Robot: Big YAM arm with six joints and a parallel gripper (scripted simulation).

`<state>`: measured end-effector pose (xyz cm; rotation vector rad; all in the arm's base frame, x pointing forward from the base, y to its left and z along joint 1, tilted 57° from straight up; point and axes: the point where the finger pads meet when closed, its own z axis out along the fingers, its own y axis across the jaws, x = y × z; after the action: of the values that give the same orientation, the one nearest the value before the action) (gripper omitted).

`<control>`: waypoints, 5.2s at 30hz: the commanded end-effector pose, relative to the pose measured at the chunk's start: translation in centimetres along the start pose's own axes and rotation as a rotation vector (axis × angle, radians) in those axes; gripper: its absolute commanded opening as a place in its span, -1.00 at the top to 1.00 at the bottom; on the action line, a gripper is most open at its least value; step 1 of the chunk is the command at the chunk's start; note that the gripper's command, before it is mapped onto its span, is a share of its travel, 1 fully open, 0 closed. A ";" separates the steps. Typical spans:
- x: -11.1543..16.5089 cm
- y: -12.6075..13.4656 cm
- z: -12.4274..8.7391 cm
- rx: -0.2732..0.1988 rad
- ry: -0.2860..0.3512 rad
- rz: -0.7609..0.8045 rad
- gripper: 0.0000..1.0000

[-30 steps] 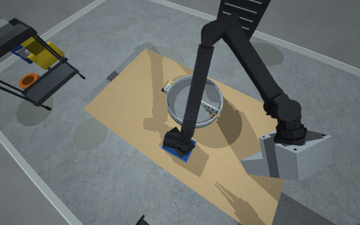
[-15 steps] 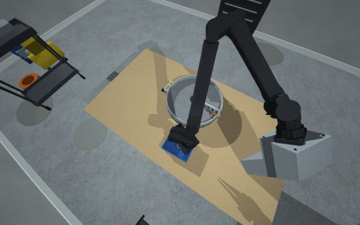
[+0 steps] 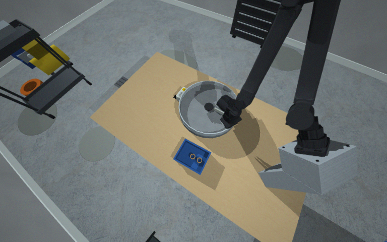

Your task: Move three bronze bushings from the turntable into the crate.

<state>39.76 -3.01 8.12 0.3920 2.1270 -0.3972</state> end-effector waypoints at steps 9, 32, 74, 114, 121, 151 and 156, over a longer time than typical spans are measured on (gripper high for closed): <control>0.3 -1.0 -0.5 -0.054 0.024 -0.150 0.75; -0.6 -1.1 -0.4 -0.048 0.010 -0.134 0.75; -0.5 -1.7 -0.5 -0.045 0.003 -0.126 0.75; -0.8 -1.7 -0.5 -0.045 -0.004 -0.122 0.75; -0.8 -1.7 -0.5 -0.045 -0.004 -0.122 0.75; -1.2 -1.7 -0.5 -0.044 -0.002 -0.122 0.75; -1.2 -1.7 -0.5 -0.044 -0.002 -0.122 0.75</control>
<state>39.19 -4.30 9.27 0.2435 2.1625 -0.4148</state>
